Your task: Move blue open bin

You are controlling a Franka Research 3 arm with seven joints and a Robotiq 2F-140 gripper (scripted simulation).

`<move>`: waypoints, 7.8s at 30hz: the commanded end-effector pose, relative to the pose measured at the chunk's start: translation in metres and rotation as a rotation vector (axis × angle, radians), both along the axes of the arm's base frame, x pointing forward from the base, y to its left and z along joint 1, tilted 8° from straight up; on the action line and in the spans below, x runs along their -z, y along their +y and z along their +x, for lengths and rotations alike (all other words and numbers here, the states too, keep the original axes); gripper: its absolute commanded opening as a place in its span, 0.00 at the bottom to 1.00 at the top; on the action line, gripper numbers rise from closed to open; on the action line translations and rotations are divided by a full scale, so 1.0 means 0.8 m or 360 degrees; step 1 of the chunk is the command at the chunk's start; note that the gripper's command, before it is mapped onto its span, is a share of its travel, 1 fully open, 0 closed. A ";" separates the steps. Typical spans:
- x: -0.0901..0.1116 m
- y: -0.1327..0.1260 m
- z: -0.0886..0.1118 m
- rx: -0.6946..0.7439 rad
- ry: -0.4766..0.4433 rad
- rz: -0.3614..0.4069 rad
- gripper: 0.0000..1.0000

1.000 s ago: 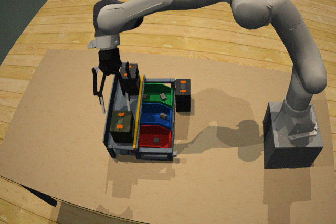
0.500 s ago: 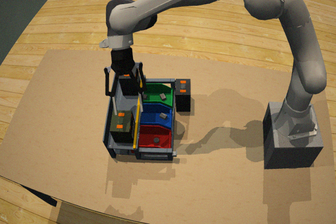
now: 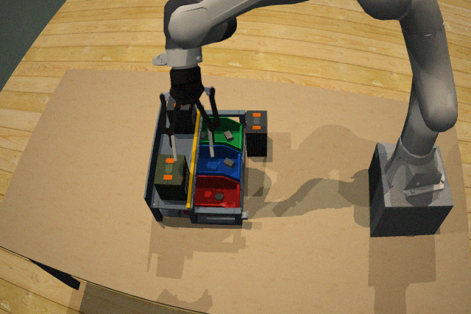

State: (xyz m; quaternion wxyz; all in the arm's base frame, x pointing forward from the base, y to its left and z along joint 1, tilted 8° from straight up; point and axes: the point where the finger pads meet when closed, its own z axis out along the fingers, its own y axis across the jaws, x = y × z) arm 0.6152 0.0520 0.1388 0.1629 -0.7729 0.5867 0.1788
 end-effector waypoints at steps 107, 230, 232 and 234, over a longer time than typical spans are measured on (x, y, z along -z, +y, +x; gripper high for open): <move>-0.055 -0.045 -0.231 0.0394 -0.0042 -0.0032 0.57; -0.186 -0.119 -0.304 0.2741 0.0016 -0.0254 0.57; -0.186 -0.119 -0.304 0.2741 0.0016 -0.0254 0.57; -0.186 -0.119 -0.304 0.2741 0.0016 -0.0254 0.57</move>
